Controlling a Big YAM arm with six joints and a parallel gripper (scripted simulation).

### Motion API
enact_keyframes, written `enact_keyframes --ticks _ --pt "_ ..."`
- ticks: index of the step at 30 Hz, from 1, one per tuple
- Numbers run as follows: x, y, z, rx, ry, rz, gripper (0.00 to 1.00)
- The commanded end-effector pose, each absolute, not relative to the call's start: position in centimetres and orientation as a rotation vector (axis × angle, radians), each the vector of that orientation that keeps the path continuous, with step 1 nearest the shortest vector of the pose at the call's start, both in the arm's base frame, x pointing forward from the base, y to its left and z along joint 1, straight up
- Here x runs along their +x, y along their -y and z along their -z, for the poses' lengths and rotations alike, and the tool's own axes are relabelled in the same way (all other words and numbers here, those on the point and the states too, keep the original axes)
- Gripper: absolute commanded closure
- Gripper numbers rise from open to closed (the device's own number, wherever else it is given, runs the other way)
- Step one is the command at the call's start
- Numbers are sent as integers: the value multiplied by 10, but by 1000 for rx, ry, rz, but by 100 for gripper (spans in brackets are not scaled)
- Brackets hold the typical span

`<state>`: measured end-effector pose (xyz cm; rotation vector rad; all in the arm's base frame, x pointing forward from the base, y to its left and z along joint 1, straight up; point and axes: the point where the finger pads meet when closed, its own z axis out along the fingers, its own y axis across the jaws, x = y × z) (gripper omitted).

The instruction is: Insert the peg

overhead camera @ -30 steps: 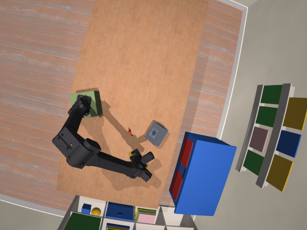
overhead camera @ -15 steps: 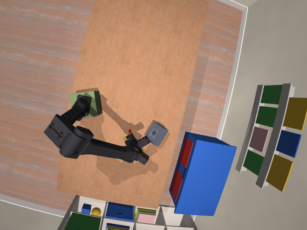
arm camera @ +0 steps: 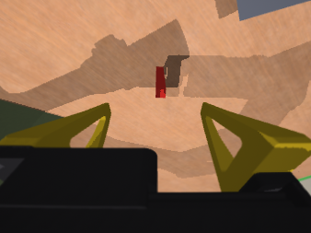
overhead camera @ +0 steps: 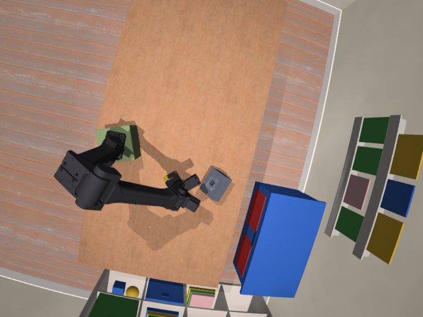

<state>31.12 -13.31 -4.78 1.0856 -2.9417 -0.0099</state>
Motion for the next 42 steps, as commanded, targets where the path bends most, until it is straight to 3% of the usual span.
enact_keyframes --ticks 1,42 --pt "318 140 53 1050 2963 -5 0" --pt "315 138 91 1062 2962 -9 0"
